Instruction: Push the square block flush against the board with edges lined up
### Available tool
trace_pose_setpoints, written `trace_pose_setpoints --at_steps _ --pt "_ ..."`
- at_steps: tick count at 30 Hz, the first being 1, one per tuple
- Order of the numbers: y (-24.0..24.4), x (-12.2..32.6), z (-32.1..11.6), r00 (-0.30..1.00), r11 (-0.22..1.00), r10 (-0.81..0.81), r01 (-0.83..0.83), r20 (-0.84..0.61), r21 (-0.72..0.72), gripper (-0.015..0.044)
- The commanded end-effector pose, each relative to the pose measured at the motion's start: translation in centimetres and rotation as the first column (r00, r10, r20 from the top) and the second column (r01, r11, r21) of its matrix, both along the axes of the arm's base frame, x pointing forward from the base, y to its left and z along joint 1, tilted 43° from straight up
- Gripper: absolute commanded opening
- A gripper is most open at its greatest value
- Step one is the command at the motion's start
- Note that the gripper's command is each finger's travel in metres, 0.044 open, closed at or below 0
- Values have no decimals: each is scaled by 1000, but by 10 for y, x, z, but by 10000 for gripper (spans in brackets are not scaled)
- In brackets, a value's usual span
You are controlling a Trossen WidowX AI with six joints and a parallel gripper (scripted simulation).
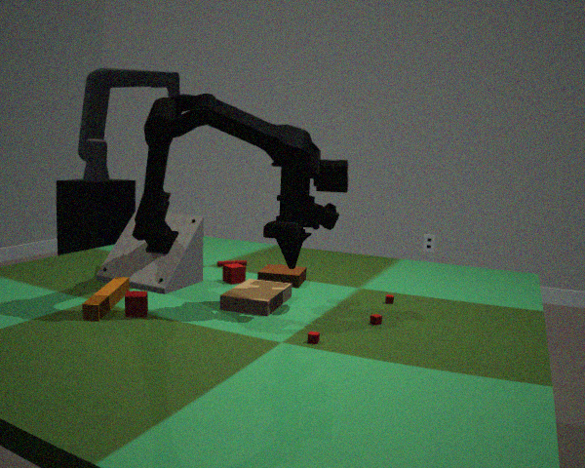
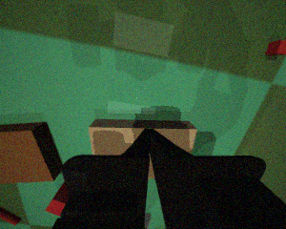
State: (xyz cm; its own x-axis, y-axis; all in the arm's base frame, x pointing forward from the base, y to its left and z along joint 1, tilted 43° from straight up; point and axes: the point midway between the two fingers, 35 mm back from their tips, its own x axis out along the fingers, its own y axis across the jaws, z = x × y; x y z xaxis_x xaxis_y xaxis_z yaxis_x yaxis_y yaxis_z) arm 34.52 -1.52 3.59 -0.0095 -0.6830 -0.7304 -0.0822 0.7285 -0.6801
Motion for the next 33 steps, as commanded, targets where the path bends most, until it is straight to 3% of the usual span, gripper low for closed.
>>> trace_pose_setpoints --at_steps 1,14,20,33 --pt "0 7 0 1000 1000 3 -3 -2 0 0" --pt "1 27 -2 1000 1000 3 -3 -1 0 0" --pt "35 22 34 1000 1000 3 -3 -2 1 0" --pt "35 22 34 1000 1000 3 -3 -2 1 0"
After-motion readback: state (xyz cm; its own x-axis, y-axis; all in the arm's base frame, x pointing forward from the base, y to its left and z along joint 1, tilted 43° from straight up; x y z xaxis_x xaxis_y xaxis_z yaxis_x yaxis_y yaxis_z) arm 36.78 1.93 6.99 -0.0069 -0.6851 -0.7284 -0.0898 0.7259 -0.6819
